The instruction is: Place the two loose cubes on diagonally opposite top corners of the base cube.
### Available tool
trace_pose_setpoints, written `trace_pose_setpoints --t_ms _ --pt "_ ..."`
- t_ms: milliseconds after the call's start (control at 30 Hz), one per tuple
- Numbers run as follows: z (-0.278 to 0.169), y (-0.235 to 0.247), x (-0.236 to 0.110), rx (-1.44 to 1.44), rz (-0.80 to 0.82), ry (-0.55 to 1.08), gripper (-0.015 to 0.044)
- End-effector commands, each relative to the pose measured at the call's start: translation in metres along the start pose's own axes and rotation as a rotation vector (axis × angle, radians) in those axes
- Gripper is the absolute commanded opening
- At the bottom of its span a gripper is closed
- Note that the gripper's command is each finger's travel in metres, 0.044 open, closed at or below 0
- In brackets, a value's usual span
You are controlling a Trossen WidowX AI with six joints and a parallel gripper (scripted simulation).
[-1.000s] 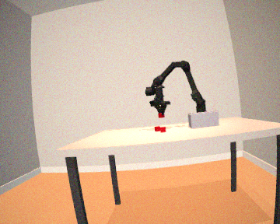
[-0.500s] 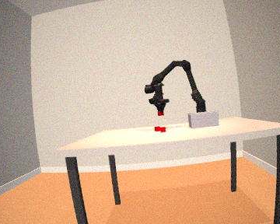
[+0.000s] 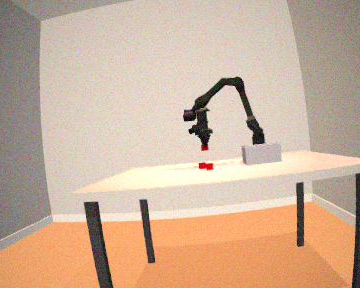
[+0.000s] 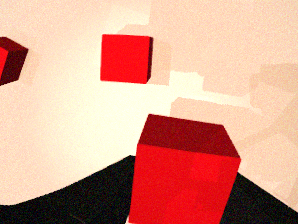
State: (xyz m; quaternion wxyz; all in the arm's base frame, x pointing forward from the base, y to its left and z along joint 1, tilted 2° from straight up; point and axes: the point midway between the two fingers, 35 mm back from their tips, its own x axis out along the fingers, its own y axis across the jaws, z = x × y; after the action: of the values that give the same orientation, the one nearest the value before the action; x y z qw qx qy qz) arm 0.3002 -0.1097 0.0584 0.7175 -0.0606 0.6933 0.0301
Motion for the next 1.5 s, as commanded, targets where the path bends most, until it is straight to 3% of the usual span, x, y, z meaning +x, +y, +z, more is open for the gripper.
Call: trace_pose_setpoints --t_ms 0,1467 --pt "0.004 0.015 0.004 0.095 0.004 0.002 0.0105" --pt "0.019 0.152 0.029 0.965 0.013 0.009 0.0105"
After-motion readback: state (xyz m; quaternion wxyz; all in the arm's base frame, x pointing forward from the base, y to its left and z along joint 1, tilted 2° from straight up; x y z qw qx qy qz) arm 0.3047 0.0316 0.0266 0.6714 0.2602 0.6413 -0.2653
